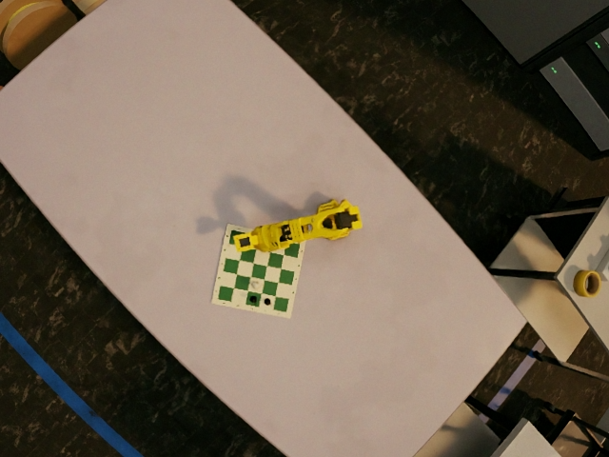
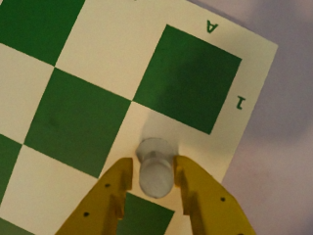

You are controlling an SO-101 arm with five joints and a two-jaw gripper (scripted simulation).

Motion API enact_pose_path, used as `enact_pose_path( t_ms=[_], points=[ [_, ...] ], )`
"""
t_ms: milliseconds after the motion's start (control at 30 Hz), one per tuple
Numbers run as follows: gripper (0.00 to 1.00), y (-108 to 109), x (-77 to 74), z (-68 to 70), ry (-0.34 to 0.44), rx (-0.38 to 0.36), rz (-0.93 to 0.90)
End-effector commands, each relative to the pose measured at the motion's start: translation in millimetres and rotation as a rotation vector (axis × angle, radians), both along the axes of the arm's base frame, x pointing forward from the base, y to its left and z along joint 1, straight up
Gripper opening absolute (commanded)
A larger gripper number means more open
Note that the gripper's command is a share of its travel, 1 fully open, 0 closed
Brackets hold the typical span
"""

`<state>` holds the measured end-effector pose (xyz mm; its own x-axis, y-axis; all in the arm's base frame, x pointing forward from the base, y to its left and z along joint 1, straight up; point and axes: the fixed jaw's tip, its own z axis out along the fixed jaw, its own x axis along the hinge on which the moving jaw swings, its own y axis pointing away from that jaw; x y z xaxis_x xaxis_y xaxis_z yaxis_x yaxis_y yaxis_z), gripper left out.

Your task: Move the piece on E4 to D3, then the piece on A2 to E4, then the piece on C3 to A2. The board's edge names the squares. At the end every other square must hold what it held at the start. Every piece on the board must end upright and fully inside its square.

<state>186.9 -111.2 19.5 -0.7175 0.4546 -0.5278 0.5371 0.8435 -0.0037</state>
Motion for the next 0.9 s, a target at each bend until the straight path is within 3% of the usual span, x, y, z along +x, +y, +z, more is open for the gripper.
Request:
enact_pose_path(
  t_ms=[0, 433, 867],
  points=[
    [0.09, 3, -2.7, -1.0, 0.007, 0.009, 0.0],
    [0.09, 3, -2.7, 7.2, 0.007, 0.008, 0.0],
    [0.09, 3, -2.9, 29.3, 0.006, 0.008, 0.0]
  ],
)
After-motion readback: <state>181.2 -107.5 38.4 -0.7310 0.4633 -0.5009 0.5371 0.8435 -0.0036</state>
